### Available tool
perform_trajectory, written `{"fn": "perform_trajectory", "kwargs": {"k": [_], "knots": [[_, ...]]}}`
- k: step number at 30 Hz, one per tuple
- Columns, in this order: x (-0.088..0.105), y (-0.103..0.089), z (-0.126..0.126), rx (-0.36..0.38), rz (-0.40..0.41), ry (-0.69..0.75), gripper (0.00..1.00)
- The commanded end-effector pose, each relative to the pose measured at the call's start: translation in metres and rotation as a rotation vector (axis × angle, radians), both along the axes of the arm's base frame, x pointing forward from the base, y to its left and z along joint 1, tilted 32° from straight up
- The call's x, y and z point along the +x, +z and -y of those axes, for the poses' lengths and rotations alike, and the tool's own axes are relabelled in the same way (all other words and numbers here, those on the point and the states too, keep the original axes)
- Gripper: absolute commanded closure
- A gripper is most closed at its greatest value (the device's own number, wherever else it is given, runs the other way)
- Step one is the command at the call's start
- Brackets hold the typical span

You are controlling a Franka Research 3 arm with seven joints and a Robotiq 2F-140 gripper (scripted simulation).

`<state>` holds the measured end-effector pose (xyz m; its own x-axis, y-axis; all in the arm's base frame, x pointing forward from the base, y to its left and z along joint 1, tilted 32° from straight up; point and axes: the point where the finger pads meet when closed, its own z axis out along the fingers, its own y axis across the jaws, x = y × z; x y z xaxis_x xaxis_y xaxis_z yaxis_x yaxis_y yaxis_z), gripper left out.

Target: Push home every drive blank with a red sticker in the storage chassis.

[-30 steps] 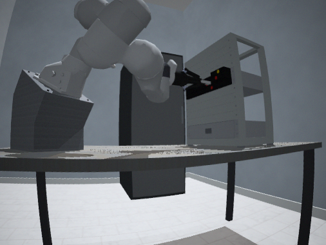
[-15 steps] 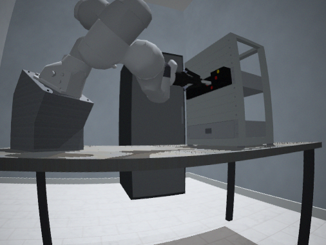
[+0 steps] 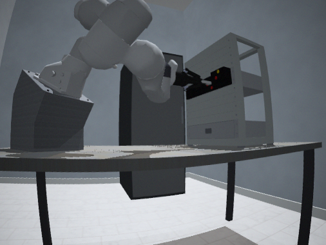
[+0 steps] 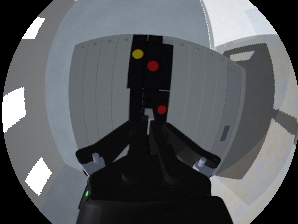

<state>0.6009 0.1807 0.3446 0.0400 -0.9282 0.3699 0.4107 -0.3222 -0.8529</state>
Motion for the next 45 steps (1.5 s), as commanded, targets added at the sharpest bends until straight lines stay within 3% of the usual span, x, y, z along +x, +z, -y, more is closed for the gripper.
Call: {"fn": "perform_trajectory", "kwargs": {"k": [1,36,45], "knots": [[0.002,-0.001,-0.001,-0.007,-0.002,-0.001,1.0],[0.001,-0.001,-0.001,-0.007,-0.002,-0.001,1.0],[-0.031,-0.014,0.006,-0.007,-0.002,-0.001,1.0]]}}
